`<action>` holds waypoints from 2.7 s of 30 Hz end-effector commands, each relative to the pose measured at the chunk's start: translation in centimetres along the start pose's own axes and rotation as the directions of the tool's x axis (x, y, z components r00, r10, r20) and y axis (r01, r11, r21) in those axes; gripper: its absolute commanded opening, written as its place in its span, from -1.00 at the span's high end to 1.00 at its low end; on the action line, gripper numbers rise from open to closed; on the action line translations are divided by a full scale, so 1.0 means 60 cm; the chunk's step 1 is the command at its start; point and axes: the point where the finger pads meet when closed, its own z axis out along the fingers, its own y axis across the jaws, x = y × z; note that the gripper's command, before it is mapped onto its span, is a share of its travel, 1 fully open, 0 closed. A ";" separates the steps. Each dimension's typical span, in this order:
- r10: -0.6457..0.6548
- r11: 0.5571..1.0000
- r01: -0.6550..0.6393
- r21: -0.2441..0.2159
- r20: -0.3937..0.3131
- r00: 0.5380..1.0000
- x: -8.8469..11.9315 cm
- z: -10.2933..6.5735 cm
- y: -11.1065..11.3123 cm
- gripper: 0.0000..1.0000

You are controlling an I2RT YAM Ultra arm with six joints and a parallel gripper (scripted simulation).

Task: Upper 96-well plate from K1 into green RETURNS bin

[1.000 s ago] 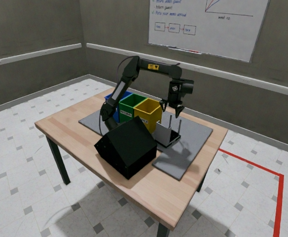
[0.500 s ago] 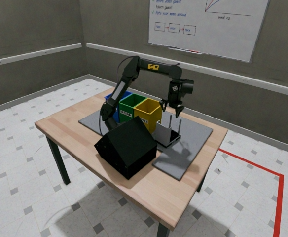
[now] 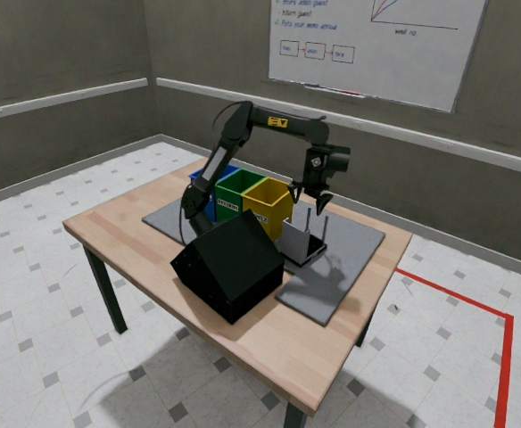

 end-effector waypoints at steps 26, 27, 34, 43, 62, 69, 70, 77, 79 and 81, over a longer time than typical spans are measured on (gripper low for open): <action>-0.007 1.000 0.006 0.026 0.048 0.999 -0.010 0.045 -0.001 -1.00; -0.009 1.000 0.008 0.026 0.045 0.999 -0.011 0.049 0.000 -1.00; -0.003 1.000 0.002 0.025 0.053 0.999 -0.009 0.065 -0.003 -1.00; -0.008 1.000 0.007 0.025 0.047 0.999 -0.011 0.087 -0.001 -1.00; 0.007 1.000 -0.008 0.005 0.033 0.999 -0.005 0.148 -0.006 -1.00; 0.004 1.000 -0.004 0.005 0.027 1.000 -0.006 0.170 -0.004 -1.00; 0.004 1.000 -0.004 0.005 0.027 1.000 -0.006 0.170 -0.004 -1.00; 0.009 1.000 -0.009 0.003 0.029 1.000 -0.004 0.187 -0.006 -1.00; 0.004 1.000 -0.004 0.006 0.029 1.000 -0.006 0.191 -0.004 -1.00; 0.006 1.000 -0.007 0.010 0.042 0.999 -0.007 0.189 -0.007 -1.00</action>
